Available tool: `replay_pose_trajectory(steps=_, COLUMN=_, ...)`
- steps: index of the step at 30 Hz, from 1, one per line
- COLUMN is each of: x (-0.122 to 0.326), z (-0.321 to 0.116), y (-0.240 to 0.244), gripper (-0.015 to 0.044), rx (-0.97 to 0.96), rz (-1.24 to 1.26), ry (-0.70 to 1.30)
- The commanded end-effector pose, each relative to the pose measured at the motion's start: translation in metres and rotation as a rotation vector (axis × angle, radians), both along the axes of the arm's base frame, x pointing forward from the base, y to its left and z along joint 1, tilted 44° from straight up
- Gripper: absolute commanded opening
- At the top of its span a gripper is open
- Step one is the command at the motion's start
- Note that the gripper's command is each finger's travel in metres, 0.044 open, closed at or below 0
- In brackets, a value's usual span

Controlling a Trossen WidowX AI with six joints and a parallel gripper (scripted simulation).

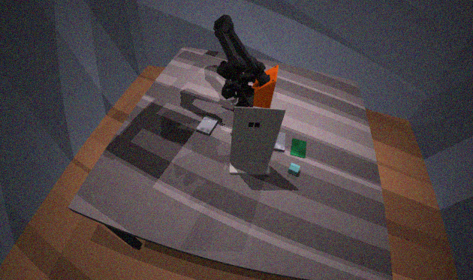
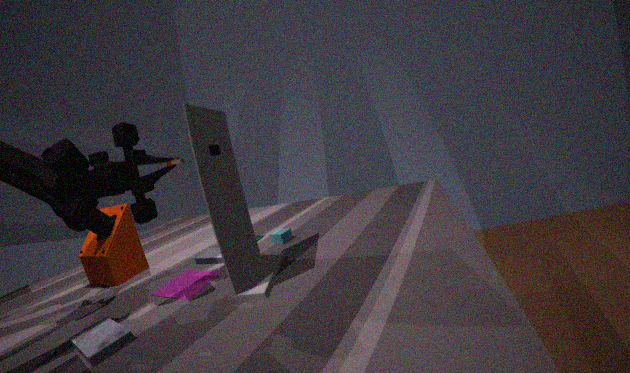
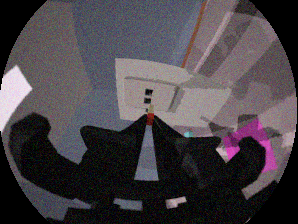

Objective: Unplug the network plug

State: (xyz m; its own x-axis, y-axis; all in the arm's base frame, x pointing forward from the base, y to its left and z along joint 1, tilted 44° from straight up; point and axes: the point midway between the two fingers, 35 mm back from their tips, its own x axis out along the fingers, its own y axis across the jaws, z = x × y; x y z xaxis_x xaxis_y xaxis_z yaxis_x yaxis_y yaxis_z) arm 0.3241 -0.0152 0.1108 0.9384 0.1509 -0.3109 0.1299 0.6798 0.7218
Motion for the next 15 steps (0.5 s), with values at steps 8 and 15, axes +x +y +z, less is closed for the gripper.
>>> replay_pose_trajectory(steps=8, x=-0.002, z=0.011, y=0.018, gripper=0.0, rx=0.0, rz=0.002, ry=0.005)
replay_pose_trajectory(steps=15, x=-0.006, z=0.022, y=0.034, gripper=0.0, rx=0.001, rz=0.003, ry=0.006)
